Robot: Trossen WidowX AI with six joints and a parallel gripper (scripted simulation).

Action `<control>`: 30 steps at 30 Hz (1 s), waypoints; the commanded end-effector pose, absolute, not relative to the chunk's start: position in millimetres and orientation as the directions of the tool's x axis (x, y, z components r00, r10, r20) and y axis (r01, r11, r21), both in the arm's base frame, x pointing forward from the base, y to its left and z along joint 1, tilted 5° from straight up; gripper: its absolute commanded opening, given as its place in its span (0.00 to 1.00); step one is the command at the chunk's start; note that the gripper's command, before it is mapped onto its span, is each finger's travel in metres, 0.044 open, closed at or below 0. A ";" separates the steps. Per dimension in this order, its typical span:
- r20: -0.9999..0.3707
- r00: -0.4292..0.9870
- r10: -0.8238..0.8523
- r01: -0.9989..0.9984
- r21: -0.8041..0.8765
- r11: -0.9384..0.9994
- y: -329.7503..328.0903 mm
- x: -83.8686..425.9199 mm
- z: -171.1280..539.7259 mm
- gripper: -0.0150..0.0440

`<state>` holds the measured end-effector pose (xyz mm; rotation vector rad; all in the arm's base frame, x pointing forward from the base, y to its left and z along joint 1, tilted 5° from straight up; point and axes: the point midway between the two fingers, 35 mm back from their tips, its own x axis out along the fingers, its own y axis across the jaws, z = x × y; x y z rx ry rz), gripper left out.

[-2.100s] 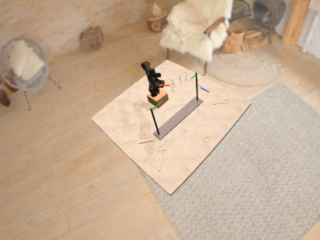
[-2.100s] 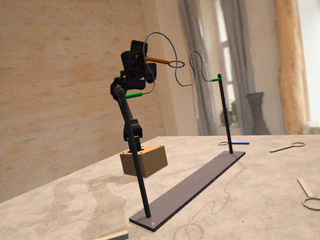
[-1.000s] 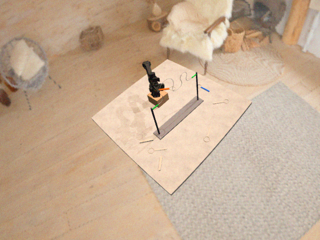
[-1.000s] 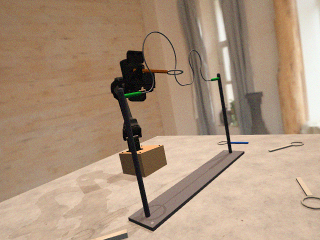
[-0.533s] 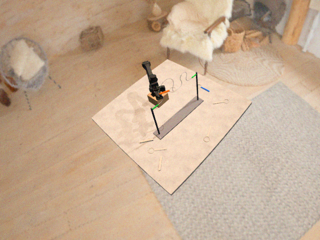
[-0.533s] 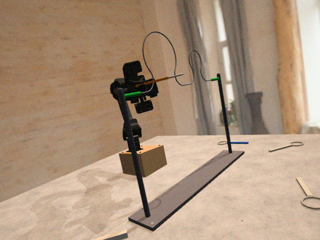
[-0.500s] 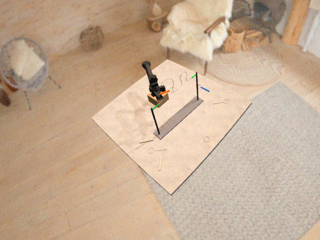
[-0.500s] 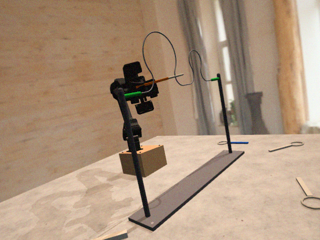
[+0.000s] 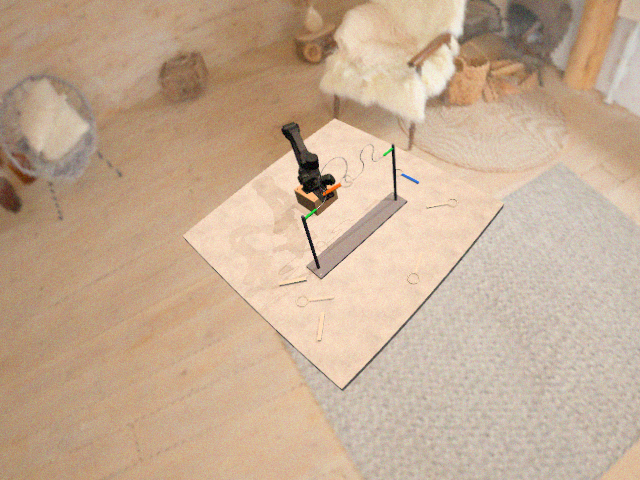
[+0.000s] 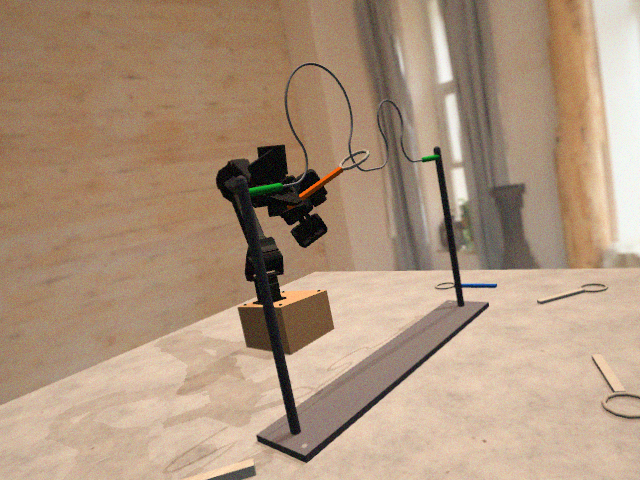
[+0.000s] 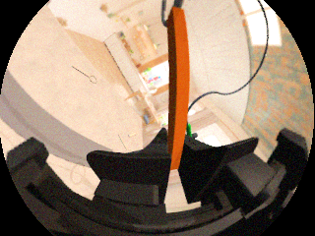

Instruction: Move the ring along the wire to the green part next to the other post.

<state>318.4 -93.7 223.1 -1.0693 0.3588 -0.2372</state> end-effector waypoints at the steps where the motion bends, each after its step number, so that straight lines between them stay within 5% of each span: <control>1: -0.230 0.910 -0.345 0.006 -0.825 0.566 -84.5 315.4 206.6 0.00; 30: -0.482 0.869 -0.112 -0.031 -0.278 0.960 5.0 301.1 150.3 0.00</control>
